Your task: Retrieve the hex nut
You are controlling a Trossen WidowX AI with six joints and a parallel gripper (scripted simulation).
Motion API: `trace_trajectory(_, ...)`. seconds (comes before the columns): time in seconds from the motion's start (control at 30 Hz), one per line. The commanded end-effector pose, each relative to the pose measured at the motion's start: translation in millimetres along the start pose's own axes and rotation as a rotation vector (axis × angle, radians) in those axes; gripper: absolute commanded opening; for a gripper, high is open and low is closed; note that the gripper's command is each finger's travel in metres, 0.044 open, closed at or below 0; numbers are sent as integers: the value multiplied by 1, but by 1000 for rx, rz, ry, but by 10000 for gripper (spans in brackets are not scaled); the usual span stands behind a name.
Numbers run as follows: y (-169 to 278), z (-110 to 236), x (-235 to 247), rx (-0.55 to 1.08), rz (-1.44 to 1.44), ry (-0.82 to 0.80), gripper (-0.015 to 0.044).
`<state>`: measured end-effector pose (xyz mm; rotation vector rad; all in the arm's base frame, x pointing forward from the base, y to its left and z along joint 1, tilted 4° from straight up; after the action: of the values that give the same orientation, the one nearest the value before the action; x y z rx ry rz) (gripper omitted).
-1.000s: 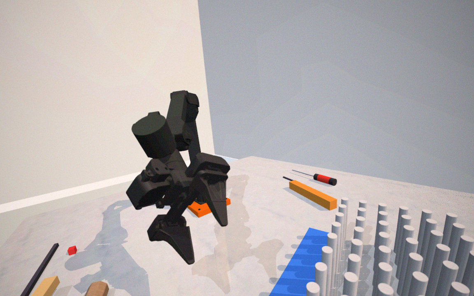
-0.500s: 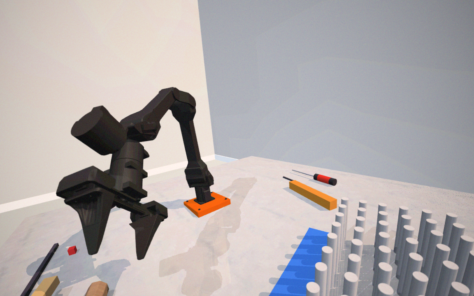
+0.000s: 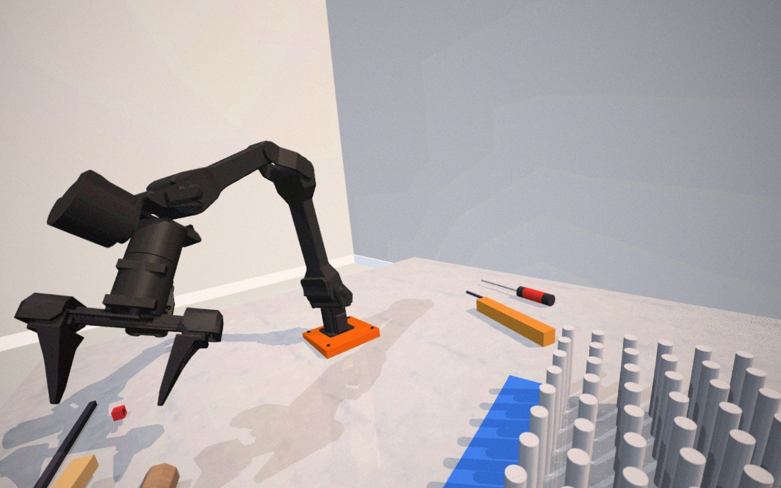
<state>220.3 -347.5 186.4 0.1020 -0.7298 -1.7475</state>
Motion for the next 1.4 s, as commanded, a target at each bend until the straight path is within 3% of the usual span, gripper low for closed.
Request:
trace_trajectory(0.0, -3, -1, 4, -21, -65, 0, 440)
trace_trajectory(0.13, -4, -3, 3, -21, -65, 0, 440)
trace_trajectory(0.3, -24, -51, -20, -20, -65, 0, 440)
trace_trajectory(0.8, -28, -52, -20, -21, -65, 0, 440)
trace_trajectory(1.0, -28, -52, -20, -21, -65, 0, 282)
trace_trajectory(1.37, -28, -53, -20, -21, -65, 0, 280)
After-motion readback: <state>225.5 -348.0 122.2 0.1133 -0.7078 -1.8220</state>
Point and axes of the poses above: the point midway between the two fingers, 35 mm back from their tips, its own z axis back along the fingers, its own x axis across the jaws, y = z × x, the point moved 4 cm from there along z, back along the fingers, and after that the axes turned 5 degrees about -z, right-handed, at the moved point
